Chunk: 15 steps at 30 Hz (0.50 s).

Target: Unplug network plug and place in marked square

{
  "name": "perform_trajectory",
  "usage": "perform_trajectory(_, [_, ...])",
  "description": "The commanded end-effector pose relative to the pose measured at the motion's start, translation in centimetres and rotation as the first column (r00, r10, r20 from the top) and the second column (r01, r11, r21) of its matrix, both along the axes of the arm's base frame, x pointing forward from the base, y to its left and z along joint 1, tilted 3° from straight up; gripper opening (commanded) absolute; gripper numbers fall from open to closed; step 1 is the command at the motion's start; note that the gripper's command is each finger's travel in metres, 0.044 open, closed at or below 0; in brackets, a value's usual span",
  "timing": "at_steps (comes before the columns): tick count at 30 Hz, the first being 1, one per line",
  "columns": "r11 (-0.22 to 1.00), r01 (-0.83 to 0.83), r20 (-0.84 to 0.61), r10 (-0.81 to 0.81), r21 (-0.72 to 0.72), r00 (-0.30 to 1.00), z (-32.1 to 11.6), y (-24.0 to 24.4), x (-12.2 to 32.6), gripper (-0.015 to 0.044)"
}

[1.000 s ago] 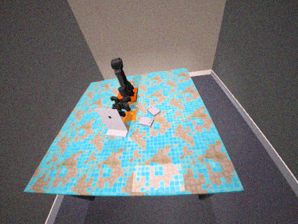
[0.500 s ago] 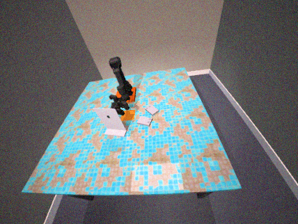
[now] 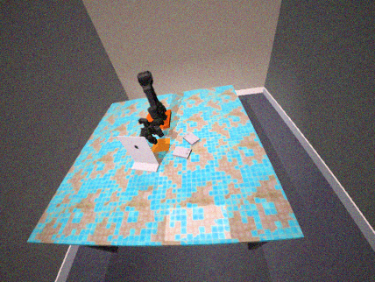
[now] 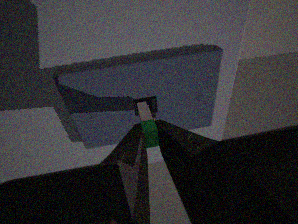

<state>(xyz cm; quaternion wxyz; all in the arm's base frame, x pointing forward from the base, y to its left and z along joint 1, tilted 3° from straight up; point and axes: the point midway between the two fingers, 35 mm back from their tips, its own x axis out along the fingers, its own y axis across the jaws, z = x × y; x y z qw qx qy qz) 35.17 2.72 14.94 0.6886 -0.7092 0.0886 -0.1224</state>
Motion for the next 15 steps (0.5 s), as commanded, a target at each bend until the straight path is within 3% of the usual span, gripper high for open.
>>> perform_trajectory(1, [1.0, 0.004, -0.004, -0.004, -0.003, 1.0, -0.13, -0.03, -0.48, 0.0])
perform_trajectory(15, [1.0, 0.004, -0.005, -0.004, -0.002, 1.0, -0.2, 0.22, -1.46, 0.0])
